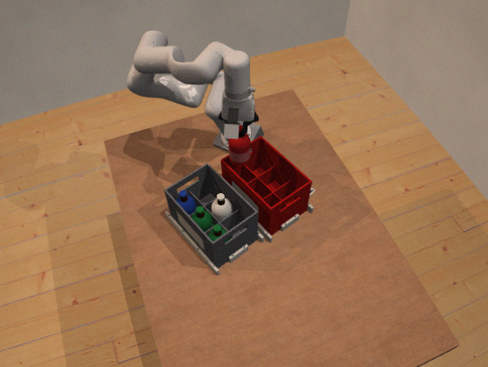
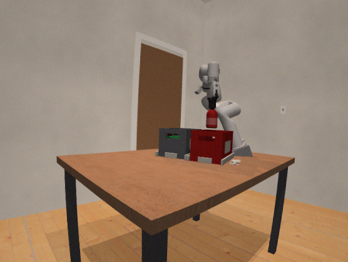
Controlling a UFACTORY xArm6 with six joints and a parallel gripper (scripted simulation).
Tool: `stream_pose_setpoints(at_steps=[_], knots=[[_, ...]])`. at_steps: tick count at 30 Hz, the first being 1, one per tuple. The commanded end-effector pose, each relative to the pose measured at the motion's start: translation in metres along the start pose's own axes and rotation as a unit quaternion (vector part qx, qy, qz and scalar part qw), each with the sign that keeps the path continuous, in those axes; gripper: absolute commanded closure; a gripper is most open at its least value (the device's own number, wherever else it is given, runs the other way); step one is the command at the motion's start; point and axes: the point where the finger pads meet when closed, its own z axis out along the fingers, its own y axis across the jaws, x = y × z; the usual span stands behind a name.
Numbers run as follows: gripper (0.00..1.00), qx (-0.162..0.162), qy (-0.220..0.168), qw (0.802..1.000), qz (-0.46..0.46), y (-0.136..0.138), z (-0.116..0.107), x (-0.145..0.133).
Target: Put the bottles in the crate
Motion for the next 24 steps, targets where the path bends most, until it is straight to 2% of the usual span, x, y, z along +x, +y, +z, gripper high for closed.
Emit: stream_pose_setpoints(at_steps=[1,24], knots=[[1.0,0.001,0.0,1.0,0.0,0.0,-0.0009,0.0006],[1.0,0.001,0.0,1.0,0.0,0.0004,0.0011,0.001]])
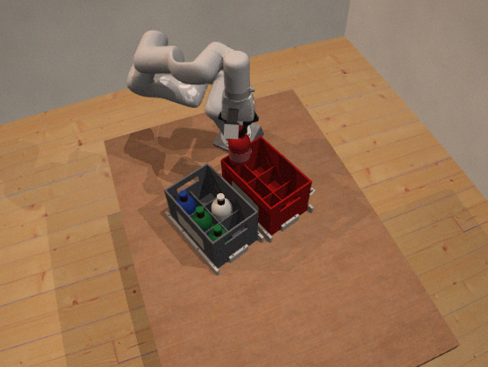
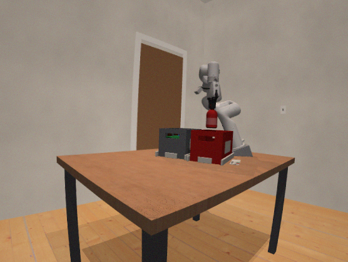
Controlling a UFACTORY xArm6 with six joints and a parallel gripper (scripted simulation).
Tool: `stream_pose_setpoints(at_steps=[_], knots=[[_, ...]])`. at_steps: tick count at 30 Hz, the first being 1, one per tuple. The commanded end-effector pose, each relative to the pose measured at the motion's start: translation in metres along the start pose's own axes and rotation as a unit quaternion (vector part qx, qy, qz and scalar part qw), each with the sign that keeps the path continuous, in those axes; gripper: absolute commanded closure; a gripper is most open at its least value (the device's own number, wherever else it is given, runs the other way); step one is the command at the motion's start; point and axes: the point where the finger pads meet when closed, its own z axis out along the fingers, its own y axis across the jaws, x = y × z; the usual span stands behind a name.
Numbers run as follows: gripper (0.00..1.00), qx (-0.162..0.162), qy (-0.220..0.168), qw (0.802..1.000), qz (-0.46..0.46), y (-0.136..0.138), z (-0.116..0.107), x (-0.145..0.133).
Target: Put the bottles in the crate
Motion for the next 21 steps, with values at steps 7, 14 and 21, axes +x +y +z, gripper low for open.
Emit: stream_pose_setpoints(at_steps=[7,14,21], knots=[[1.0,0.001,0.0,1.0,0.0,0.0,0.006,0.0],[1.0,0.001,0.0,1.0,0.0,0.0,0.013,0.001],[1.0,0.001,0.0,1.0,0.0,0.0,0.018,0.001]])
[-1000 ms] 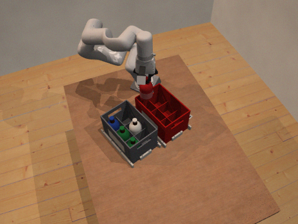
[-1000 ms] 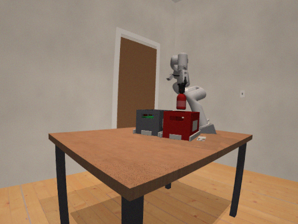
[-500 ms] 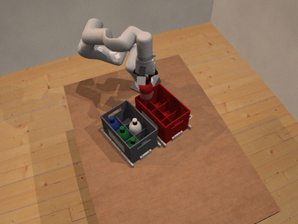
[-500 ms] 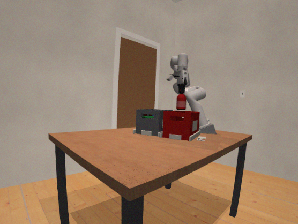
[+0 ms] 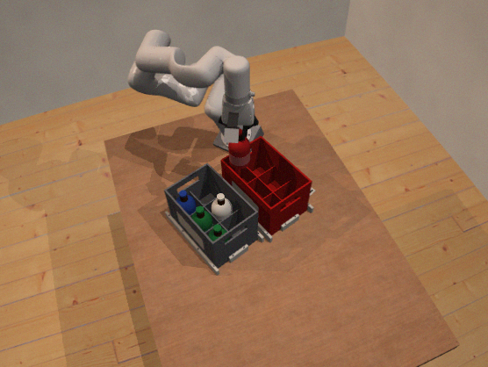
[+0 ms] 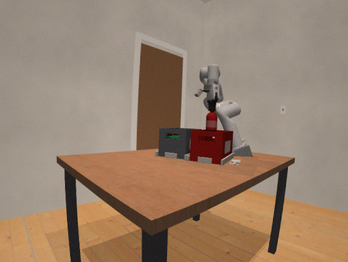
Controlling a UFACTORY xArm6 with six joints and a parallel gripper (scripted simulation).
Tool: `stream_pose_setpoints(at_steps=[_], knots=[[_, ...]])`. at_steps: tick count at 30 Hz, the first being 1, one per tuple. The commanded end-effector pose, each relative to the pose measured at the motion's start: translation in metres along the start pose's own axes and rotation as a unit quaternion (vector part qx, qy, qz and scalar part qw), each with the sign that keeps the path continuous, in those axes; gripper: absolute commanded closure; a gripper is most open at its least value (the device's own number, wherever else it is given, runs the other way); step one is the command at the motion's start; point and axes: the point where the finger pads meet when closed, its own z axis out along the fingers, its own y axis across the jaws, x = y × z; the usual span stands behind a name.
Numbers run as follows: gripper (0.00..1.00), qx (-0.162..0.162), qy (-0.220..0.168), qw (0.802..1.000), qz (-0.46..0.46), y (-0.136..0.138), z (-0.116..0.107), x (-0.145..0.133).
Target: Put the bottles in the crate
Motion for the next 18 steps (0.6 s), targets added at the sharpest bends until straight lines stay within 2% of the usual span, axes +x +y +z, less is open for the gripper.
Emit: stream_pose_setpoints(at_steps=[1,18], knots=[[1.0,0.002,0.0,1.0,0.0,0.0,0.002,0.001],[1.0,0.002,0.001,1.0,0.0,0.0,0.017,0.001]])
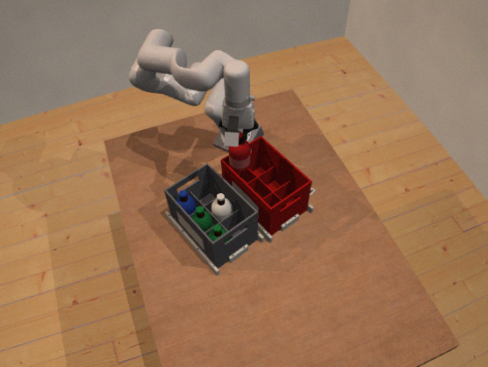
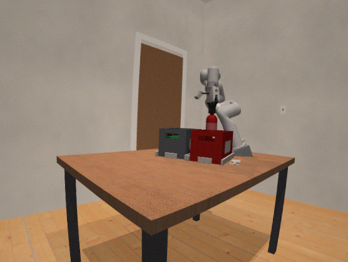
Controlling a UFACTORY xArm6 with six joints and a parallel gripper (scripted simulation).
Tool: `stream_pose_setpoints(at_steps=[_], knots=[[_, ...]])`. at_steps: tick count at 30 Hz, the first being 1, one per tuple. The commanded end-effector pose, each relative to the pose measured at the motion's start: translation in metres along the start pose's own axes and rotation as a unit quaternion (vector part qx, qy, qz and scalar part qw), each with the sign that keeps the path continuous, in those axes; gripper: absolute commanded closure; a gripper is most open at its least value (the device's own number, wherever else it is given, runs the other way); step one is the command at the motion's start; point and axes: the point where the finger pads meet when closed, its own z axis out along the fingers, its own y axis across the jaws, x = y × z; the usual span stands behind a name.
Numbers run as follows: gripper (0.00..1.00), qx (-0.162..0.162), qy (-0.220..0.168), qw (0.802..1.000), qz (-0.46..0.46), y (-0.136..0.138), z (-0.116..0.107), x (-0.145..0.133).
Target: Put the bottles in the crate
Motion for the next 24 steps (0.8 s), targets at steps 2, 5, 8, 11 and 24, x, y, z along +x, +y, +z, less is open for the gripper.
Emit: stream_pose_setpoints(at_steps=[2,5,8,11,24], knots=[[1.0,0.001,0.001,1.0,0.0,0.0,0.003,0.001],[1.0,0.001,0.001,1.0,0.0,0.0,0.006,0.001],[1.0,0.001,0.001,1.0,0.0,0.0,0.009,0.001],[1.0,0.001,0.001,1.0,0.0,0.0,0.012,0.001],[1.0,0.001,0.001,1.0,0.0,0.0,0.023,0.001]])
